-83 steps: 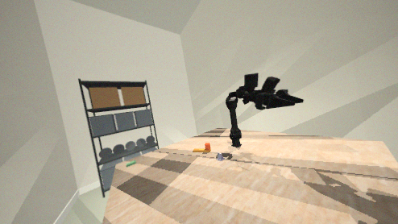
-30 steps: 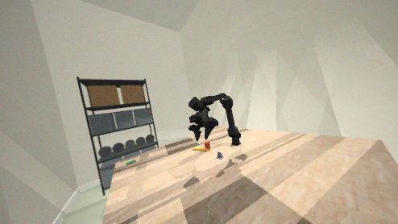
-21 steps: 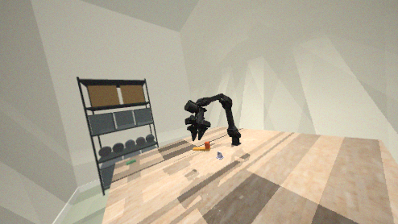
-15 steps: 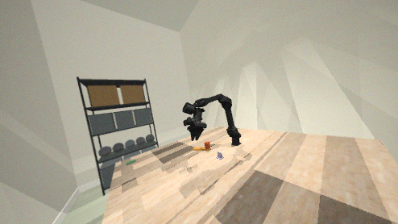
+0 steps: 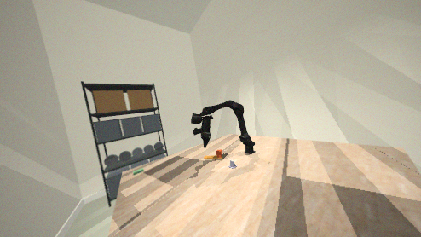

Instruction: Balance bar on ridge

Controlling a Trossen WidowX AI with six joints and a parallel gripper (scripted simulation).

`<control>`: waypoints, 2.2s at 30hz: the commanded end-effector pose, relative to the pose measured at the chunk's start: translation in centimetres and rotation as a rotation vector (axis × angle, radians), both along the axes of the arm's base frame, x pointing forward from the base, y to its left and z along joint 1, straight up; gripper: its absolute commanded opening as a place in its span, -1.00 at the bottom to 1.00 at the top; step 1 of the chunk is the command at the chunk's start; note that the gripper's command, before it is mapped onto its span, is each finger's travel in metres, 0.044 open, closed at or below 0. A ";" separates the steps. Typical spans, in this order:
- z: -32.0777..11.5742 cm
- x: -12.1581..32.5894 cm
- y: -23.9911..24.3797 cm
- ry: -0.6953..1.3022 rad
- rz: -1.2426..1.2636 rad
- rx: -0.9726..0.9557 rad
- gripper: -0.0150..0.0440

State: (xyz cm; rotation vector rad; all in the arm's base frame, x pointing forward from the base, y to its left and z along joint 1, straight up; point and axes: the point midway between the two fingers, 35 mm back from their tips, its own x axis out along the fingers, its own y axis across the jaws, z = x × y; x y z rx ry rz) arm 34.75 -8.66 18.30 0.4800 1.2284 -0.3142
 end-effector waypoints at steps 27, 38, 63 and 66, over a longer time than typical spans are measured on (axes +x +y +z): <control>-3.3 -9.5 -9.2 0.294 -0.467 0.039 0.58; -10.6 -9.5 -9.2 0.294 -0.467 0.039 0.58; -13.6 -9.5 -9.2 0.295 -0.467 0.039 0.58; -13.6 -9.5 -9.2 0.295 -0.467 0.039 0.58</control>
